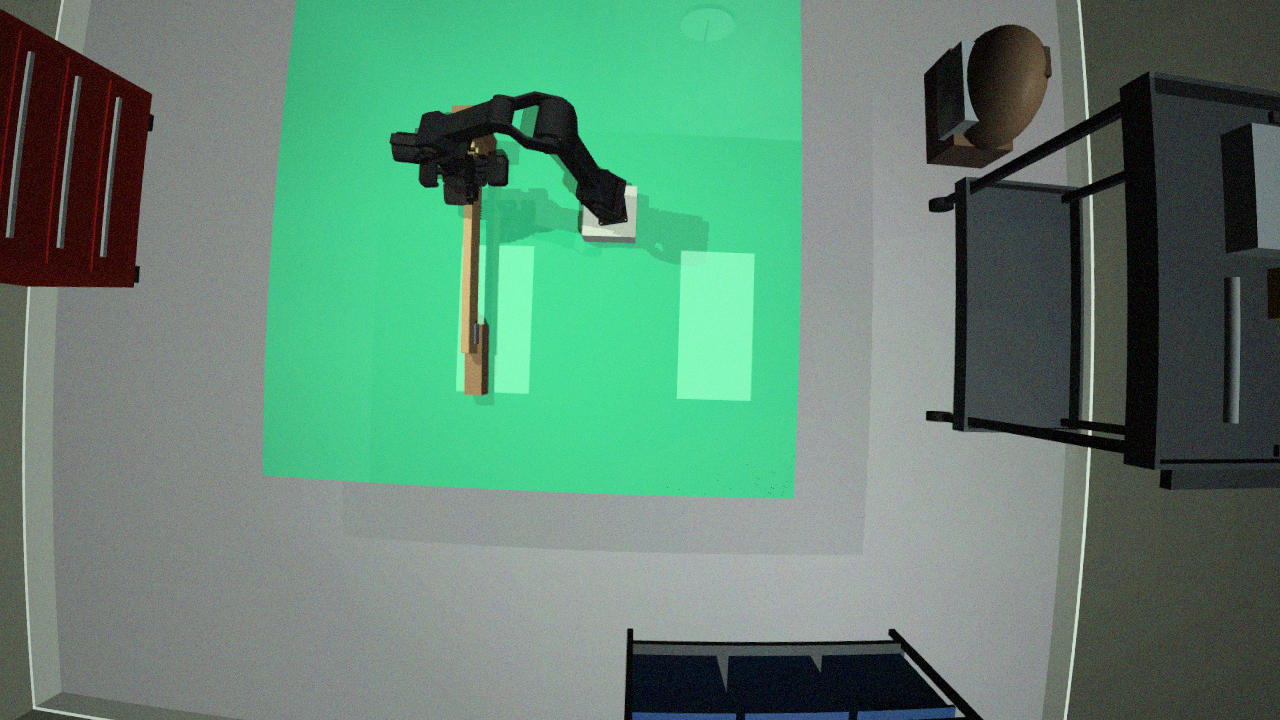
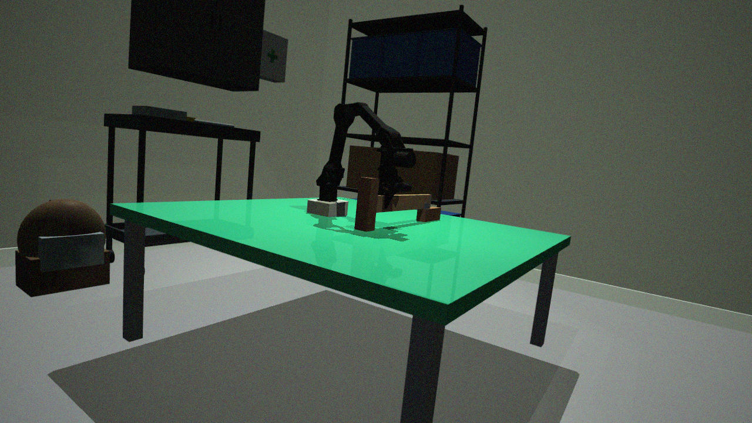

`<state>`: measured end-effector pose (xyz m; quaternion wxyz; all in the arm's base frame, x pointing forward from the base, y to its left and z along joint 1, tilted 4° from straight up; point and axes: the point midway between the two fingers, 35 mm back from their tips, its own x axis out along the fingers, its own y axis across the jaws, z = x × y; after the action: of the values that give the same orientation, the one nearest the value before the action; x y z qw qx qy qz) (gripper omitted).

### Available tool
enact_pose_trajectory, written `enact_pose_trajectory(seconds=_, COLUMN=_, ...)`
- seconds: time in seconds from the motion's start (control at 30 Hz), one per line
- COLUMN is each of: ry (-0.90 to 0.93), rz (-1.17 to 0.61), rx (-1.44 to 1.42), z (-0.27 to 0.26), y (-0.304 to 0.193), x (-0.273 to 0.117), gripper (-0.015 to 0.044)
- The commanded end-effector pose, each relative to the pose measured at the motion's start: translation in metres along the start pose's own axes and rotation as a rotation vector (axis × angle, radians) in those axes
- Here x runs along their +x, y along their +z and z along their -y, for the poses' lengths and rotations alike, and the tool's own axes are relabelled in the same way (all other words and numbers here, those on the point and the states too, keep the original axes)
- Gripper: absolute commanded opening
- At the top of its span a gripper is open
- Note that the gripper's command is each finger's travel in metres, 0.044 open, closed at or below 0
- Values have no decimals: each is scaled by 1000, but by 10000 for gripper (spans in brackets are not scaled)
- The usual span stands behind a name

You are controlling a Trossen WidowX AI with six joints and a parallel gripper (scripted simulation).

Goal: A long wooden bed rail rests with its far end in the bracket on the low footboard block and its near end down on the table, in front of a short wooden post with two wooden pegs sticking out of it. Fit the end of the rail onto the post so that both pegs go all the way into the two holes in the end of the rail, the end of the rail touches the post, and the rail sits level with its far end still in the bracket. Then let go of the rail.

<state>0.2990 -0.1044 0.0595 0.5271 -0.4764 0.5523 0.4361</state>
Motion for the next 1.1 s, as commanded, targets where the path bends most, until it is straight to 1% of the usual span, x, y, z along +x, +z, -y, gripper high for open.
enact_pose_trajectory(seconds=0.0, ry=-6, rz=-4, rx=-1, z=2, y=-3, x=-2, gripper=0)
enact_pose_trajectory(seconds=1.07, ry=-6, rz=-4, rx=-1, z=1, y=-13, x=-2, gripper=0)
